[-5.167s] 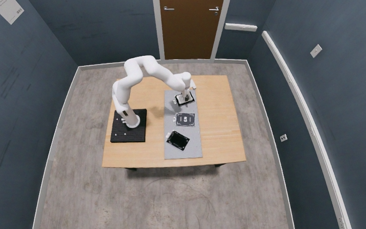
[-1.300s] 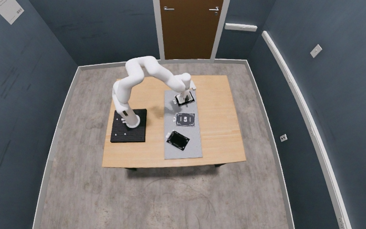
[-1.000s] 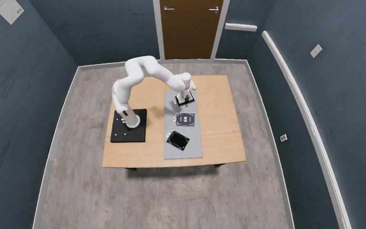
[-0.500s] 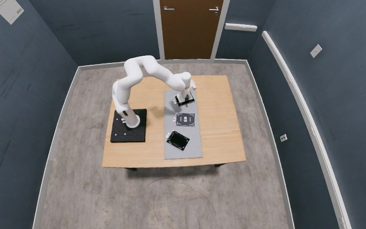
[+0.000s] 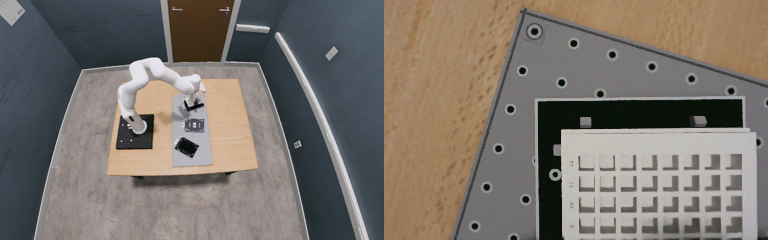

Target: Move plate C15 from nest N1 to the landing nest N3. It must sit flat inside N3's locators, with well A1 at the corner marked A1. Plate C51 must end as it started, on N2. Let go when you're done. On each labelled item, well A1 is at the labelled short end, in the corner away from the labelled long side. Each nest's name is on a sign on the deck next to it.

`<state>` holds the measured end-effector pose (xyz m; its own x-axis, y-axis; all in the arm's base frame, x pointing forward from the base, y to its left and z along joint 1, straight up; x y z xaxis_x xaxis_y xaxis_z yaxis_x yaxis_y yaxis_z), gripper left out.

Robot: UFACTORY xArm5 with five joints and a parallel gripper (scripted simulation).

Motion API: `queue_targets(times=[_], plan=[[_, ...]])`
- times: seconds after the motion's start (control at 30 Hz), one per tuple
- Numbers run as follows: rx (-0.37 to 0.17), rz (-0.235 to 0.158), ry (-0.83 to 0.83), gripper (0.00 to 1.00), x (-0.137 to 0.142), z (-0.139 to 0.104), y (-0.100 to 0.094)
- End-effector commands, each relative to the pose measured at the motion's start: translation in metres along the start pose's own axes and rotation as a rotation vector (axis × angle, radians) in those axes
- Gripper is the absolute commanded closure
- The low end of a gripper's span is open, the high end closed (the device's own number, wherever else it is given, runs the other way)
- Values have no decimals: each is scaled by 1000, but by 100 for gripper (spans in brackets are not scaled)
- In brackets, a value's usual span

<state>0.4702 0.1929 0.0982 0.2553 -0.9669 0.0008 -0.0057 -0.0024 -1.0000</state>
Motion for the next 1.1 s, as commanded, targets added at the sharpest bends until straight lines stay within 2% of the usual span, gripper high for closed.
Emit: queue_targets(times=[0.0,1.07], plan=[[4,1,0,100,0,1,-9],[4,1,0,100,0,1,-56]])
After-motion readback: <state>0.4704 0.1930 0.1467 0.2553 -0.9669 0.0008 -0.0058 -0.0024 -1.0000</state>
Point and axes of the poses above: the point where the finger pads meet when closed, its own y axis out along the fingers, its own x axis across the jaws, z = x × y, the point moved 6 cm from there along -y, back along the fingers
